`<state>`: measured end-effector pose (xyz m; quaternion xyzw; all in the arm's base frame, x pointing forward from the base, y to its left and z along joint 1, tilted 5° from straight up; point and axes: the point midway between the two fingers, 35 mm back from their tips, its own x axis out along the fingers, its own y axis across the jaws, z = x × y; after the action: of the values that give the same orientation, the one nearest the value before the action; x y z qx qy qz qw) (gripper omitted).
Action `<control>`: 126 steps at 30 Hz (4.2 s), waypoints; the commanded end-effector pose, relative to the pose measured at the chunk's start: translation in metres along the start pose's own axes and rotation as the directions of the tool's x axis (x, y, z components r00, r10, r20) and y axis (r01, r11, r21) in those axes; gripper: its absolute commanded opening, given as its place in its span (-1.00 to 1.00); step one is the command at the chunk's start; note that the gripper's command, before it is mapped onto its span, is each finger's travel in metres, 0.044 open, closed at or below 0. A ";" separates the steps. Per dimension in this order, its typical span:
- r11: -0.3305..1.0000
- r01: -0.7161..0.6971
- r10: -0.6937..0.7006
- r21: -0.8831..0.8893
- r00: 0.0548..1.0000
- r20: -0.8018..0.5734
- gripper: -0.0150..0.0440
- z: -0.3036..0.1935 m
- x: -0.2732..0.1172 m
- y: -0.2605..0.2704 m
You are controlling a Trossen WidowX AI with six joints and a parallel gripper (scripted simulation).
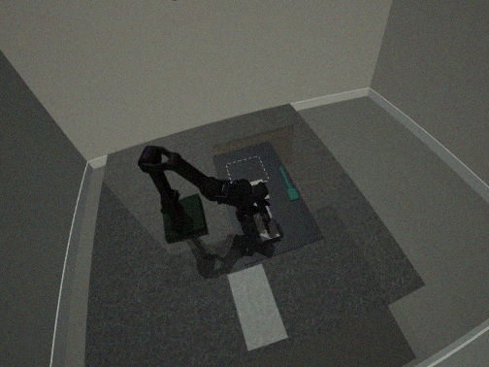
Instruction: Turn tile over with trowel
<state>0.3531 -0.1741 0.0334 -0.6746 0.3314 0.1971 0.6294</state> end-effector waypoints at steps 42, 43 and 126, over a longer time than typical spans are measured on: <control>0.997 0.002 -0.008 0.078 0.997 0.077 -0.49 0.044 -0.028 -0.032; 0.997 0.002 -0.008 0.078 0.997 0.077 -0.49 0.046 -0.030 -0.034; 0.997 0.002 -0.008 0.080 0.997 0.078 -0.49 0.067 -0.065 -0.076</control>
<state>0.3677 -0.0960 0.1191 -0.6374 0.3189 0.2116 0.6688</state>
